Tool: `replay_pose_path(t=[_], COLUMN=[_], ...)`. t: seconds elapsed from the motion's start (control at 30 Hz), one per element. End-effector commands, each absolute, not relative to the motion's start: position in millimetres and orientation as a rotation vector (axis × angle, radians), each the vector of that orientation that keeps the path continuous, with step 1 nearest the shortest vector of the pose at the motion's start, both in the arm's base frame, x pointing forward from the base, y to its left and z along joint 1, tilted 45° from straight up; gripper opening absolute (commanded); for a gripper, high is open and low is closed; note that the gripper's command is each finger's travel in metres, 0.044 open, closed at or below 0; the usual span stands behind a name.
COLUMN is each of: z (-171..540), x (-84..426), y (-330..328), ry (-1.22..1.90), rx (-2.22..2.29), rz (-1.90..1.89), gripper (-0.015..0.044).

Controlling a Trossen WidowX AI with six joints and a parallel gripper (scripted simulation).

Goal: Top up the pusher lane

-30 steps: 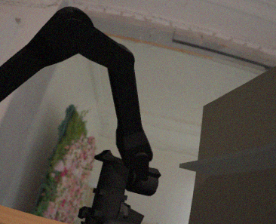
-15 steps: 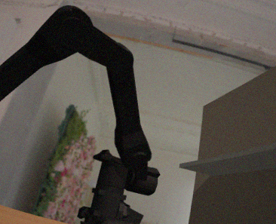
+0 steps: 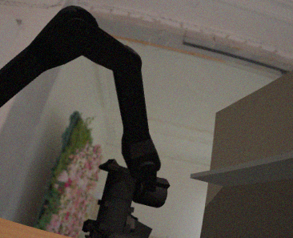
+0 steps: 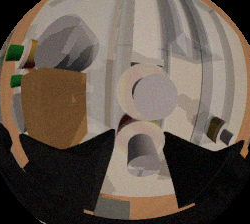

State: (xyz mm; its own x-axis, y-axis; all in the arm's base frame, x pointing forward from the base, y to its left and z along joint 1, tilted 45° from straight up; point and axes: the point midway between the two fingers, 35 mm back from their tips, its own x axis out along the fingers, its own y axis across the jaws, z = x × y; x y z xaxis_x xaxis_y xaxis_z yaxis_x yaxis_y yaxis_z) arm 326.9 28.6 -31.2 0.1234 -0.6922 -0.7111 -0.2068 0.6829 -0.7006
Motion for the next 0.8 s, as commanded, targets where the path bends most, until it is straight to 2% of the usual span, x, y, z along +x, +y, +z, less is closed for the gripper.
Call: replay_pose_path(t=[0.0,0.5,0.77], z=[-31.2,-17.0,-15.0], x=[326.9,322.9,300.3], y=[28.6,42.5,38.5], ry=[1.438,1.438,1.439], rx=[-0.799,-0.798,-0.798], rz=[-0.418,-0.417,-0.416], gripper=[0.0300,0.0300,0.0300])
